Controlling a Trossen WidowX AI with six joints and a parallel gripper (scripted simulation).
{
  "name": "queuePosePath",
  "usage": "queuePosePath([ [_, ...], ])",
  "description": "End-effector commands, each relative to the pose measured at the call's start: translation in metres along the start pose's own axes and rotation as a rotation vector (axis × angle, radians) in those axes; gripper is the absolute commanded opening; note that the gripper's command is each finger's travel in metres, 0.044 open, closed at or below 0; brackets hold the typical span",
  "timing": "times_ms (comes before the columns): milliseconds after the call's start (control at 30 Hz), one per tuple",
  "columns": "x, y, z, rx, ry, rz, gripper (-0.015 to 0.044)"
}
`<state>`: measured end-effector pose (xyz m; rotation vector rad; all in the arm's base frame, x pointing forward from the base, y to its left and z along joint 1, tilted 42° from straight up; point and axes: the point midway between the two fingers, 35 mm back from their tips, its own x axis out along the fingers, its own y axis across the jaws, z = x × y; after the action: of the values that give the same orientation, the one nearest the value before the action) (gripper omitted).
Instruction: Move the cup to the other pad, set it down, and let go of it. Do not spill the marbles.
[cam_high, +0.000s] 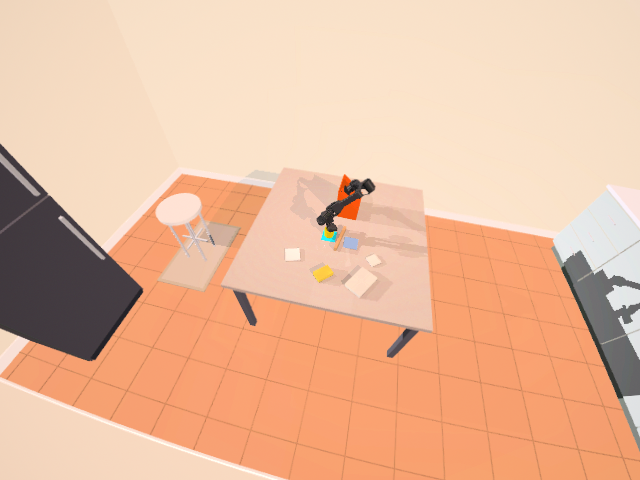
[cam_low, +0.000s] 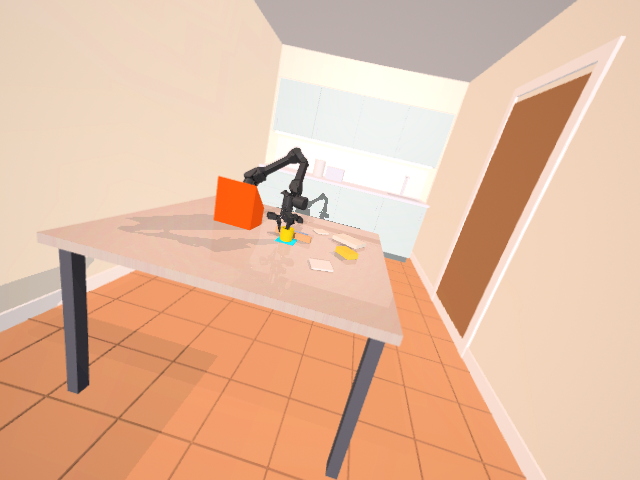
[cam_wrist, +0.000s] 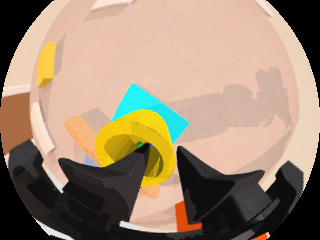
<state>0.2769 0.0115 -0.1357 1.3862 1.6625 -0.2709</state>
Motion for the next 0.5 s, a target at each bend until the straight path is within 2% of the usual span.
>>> queuePosePath([
  [0, -0.005, 0.000, 0.001, -0.003, -0.003, 0.001, 0.0147],
  [467, -0.028, 0.001, 0.002, -0.002, -0.004, 0.001, 0.0147],
])
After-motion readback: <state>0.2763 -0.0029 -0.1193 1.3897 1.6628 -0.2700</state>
